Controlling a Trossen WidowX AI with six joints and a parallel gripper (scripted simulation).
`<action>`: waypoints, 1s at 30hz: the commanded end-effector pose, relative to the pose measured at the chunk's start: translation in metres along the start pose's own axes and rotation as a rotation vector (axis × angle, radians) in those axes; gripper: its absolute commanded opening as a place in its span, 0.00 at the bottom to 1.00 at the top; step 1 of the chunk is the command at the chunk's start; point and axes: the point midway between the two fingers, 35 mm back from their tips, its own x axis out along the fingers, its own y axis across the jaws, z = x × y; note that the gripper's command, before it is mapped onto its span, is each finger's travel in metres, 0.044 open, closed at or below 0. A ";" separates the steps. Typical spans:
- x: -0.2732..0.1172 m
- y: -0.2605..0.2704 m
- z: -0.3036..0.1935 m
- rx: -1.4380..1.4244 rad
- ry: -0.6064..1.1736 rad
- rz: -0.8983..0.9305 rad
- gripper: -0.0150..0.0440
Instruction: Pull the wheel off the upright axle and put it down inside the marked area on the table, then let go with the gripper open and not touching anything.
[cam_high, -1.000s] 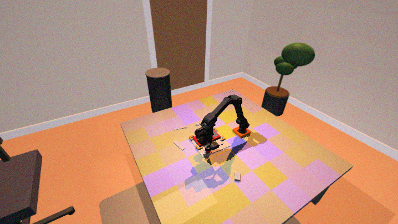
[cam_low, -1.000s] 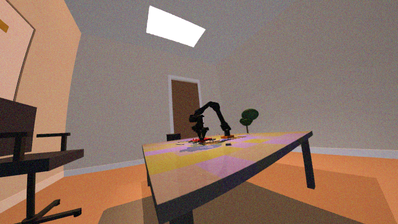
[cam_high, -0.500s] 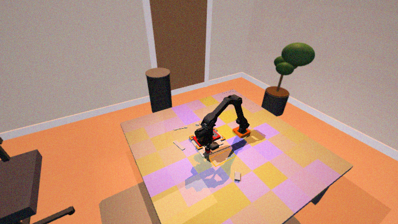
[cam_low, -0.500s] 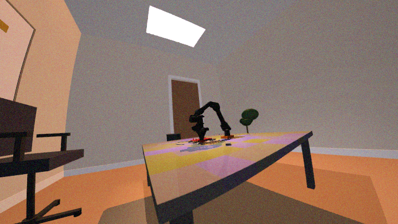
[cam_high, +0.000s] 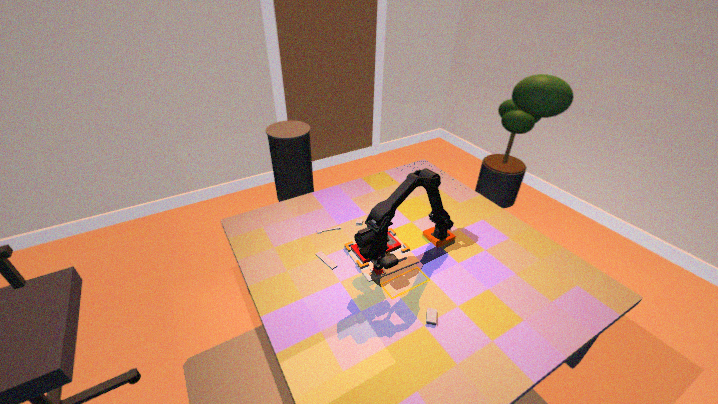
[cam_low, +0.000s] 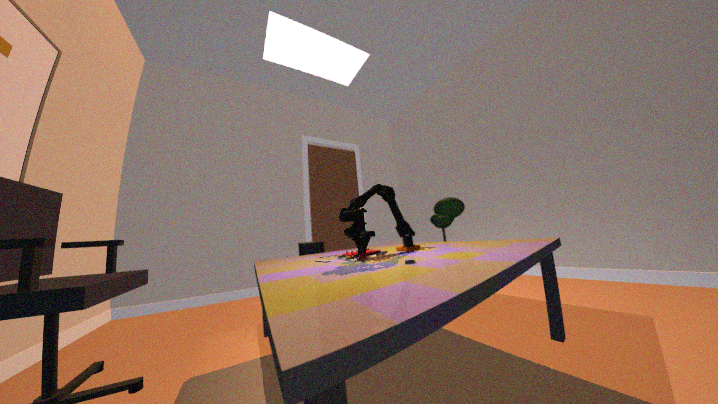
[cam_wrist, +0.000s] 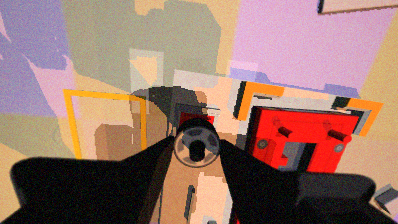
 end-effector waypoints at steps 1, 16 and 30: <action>-0.003 0.000 0.001 0.000 -0.002 -0.001 0.25; -0.008 0.000 0.001 0.000 -0.002 0.000 0.25; -0.012 0.000 0.001 0.000 -0.003 0.001 0.25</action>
